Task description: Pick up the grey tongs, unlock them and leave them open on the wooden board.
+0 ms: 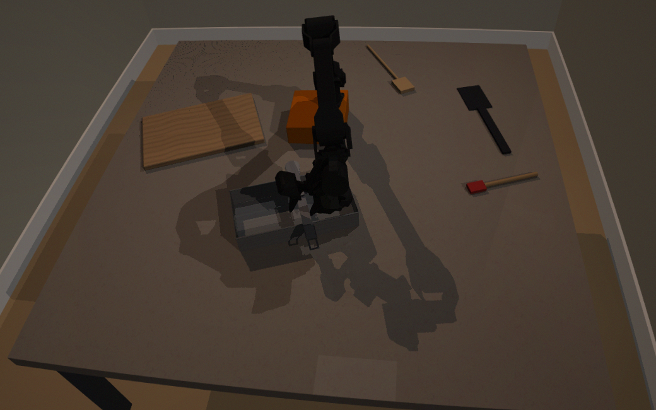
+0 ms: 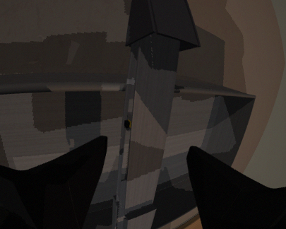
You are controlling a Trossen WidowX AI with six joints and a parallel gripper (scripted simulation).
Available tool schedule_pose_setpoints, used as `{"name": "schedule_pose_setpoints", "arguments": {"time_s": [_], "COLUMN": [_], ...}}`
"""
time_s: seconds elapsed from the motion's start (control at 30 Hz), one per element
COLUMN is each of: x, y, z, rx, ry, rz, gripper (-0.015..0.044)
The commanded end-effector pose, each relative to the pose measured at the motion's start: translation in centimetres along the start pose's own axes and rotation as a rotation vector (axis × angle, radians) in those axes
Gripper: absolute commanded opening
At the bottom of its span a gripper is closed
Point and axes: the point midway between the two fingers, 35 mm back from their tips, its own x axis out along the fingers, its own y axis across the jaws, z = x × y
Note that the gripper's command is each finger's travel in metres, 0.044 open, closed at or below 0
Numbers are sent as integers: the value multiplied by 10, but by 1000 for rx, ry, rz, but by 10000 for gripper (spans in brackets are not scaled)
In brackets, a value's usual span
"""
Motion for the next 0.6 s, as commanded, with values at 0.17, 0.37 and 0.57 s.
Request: {"name": "schedule_pose_setpoints", "arguments": {"time_s": [0.17,0.37,0.57], "x": [19,28,28], "y": [3,3,3], "z": [-4,-5,-5], "rx": [-13,-14,-14], "ry": [10,10,10], "rz": [6,5,5], "gripper": [260,260,260]}}
